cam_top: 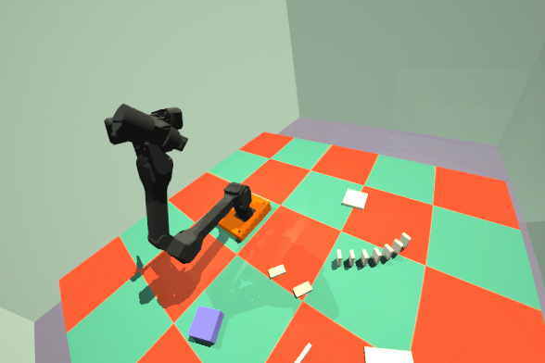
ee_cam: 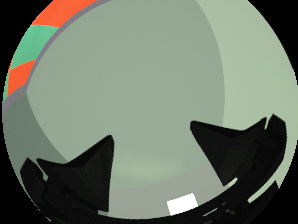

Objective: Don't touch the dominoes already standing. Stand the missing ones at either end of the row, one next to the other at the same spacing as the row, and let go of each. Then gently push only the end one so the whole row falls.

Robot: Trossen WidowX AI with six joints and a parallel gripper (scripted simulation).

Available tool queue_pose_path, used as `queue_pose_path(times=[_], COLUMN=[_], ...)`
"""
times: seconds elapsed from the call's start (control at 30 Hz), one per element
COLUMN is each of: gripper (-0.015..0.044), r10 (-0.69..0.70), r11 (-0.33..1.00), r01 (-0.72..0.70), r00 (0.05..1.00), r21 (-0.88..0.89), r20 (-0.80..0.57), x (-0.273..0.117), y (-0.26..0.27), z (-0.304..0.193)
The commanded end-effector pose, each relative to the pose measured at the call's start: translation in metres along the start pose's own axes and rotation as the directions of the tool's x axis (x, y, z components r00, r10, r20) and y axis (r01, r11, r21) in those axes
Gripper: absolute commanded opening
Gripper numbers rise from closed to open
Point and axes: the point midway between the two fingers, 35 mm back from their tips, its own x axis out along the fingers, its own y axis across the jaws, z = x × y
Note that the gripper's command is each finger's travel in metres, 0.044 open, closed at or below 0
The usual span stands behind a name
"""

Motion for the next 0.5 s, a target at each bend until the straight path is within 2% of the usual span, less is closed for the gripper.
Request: queue_pose_path(times=[0.0, 0.1, 0.23, 0.33, 0.47], gripper=[0.0426, 0.0440, 0.0440, 0.0440, 0.0440], r10=[0.004, 0.067, 0.257, 0.407, 0.582], r11=[1.000, 0.996, 0.942, 0.860, 0.720], r01=[-0.004, -0.065, -0.224, -0.317, -0.370], r00=[1.000, 0.997, 0.960, 0.899, 0.783], r21=[0.004, 0.065, 0.248, 0.399, 0.587], r20=[-0.002, -0.031, -0.108, -0.162, -0.220], x=[0.000, 0.006, 0.014, 0.009, -0.008], y=[0.001, 0.019, 0.074, 0.118, 0.171], z=[-0.001, -0.011, -0.038, -0.057, -0.078])
